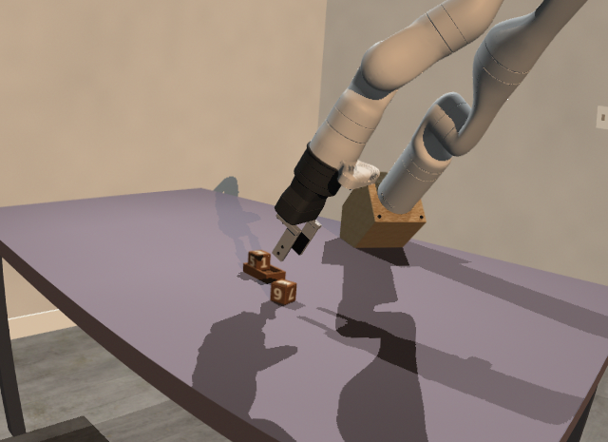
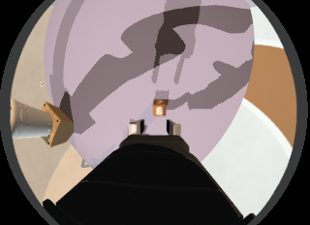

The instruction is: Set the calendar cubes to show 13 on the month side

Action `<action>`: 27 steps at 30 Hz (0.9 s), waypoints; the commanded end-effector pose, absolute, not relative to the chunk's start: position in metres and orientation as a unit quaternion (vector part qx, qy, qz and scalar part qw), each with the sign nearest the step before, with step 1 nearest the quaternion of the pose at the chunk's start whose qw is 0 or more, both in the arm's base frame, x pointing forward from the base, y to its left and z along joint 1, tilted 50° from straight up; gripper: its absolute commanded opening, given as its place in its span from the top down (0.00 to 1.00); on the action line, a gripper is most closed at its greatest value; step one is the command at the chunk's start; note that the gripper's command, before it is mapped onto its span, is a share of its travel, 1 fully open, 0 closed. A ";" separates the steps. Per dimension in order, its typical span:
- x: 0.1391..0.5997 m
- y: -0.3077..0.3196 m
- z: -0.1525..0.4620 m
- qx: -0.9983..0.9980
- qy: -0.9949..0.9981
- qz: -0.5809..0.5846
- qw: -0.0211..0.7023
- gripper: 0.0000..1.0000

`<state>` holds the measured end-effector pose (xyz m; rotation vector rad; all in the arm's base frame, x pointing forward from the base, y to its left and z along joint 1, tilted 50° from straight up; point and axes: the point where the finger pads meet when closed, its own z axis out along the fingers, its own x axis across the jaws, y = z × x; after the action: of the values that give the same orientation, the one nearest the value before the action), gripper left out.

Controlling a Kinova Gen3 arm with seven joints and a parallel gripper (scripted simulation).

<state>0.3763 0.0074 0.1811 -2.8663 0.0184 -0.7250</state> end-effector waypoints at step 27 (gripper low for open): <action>0.361 0.008 0.171 -0.974 0.013 -0.214 0.071 0.10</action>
<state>0.3614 0.0066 0.1707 -2.9272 0.0457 -0.6447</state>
